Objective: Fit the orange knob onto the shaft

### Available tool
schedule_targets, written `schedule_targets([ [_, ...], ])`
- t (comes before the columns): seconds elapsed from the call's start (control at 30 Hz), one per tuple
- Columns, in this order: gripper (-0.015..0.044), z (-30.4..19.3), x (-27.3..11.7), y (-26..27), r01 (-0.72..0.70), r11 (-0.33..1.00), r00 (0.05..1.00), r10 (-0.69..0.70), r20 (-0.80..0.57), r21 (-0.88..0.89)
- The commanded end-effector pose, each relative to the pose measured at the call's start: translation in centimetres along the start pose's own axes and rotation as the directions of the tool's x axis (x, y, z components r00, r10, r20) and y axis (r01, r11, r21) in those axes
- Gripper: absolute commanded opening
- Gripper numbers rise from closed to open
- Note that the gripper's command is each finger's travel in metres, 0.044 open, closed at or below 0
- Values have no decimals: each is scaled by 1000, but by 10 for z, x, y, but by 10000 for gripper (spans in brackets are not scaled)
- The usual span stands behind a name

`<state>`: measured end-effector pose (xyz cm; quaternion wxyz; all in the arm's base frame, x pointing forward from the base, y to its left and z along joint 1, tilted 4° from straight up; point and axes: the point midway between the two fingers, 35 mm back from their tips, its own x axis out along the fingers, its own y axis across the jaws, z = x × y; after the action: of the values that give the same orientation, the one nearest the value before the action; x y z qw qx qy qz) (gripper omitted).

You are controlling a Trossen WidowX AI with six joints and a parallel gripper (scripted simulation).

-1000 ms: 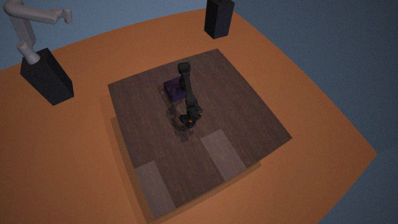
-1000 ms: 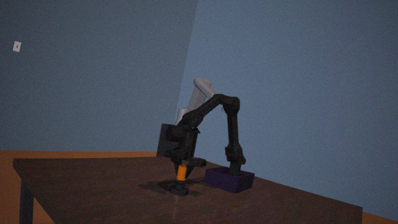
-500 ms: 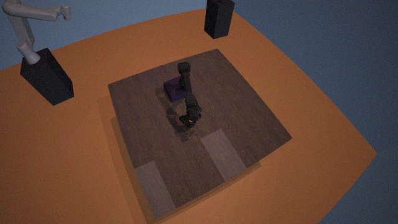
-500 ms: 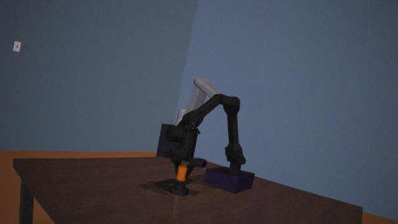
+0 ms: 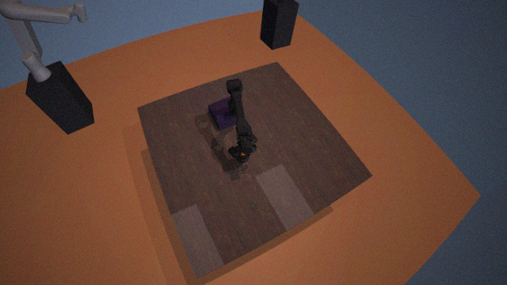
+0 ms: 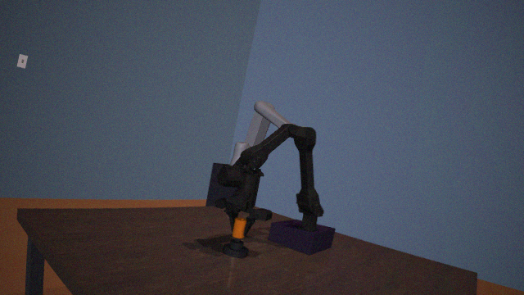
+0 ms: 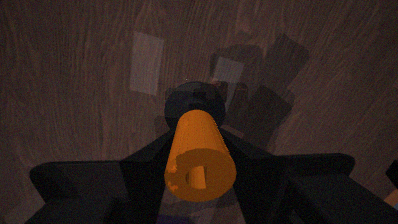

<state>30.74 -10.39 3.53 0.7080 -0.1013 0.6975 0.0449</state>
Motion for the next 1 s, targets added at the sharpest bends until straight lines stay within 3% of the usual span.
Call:
schedule_targets([
  [0.0, 0, 0, -1, 0, 1, 1000, 1000, -1, 3, -6],
  [0.2, 0, 1, -5, 0, 1, 1000, 1000, -1, 3, -15],
  [0.43, 0, 2, -7, -1, 2, 977, 1000, -1, 3, -214],
  [0.97, 0, 4, -1, -2, 2, 977, 1000, -1, 3, -214],
])
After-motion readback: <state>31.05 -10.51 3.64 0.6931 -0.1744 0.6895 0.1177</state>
